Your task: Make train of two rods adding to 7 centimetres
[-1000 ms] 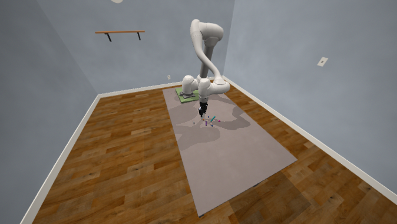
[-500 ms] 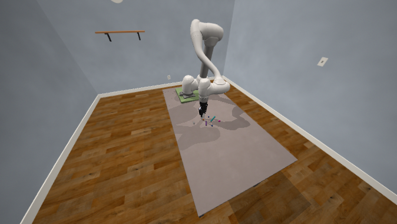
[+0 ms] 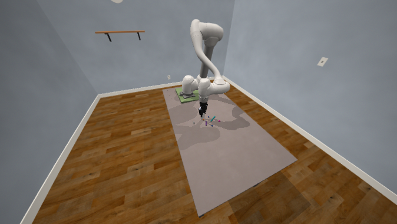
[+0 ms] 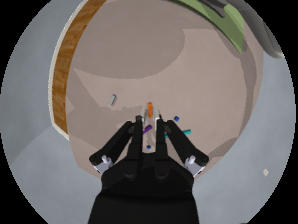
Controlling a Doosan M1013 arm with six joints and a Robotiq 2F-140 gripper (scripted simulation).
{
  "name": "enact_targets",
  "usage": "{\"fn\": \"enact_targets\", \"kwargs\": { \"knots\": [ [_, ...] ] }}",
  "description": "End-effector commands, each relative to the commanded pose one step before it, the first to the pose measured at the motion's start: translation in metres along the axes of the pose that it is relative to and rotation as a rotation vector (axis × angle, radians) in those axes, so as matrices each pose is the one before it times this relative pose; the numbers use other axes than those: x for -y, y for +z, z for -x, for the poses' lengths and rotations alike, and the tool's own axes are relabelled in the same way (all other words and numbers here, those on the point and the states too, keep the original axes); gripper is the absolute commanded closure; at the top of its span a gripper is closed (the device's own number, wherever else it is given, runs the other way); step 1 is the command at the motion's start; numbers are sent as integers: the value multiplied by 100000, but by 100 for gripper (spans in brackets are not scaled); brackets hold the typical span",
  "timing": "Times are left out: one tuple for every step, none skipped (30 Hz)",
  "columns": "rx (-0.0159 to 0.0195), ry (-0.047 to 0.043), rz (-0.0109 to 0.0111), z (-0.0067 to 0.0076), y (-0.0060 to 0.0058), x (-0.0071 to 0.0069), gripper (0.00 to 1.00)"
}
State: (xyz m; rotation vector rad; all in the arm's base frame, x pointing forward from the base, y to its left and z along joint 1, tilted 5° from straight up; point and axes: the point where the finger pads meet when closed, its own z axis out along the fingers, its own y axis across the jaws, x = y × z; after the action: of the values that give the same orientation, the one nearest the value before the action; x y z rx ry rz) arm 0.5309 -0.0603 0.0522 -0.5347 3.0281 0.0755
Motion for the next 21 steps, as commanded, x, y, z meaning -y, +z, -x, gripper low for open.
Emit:
{"fn": "enact_targets", "kwargs": {
  "knots": [
    [19, -2, 14, 2, -8, -3, 85],
    [0, 0, 0, 0, 0, 0, 85],
    [0, 0, 0, 0, 0, 0, 85],
    [0, 0, 0, 0, 0, 0, 85],
    [0, 0, 0, 0, 0, 0, 85],
    [0, 0, 0, 0, 0, 0, 85],
    [0, 0, 0, 0, 1, 0, 85],
    [0, 0, 0, 0, 4, 0, 85],
    [0, 0, 0, 0, 10, 0, 85],
    [0, 0, 0, 0, 18, 0, 85],
    [0, 0, 0, 0, 28, 0, 85],
    [0, 0, 0, 0, 39, 0, 85],
    [0, 0, 0, 0, 49, 0, 85],
    [0, 0, 0, 0, 60, 0, 85],
    [0, 0, 0, 0, 71, 0, 85],
    [0, 0, 0, 0, 0, 0, 85],
    [0, 0, 0, 0, 0, 0, 85],
    [0, 0, 0, 0, 80, 0, 85],
    [0, 0, 0, 0, 88, 0, 85],
    [0, 0, 0, 0, 95, 0, 85],
    [0, 0, 0, 0, 100, 0, 85]
  ]
}}
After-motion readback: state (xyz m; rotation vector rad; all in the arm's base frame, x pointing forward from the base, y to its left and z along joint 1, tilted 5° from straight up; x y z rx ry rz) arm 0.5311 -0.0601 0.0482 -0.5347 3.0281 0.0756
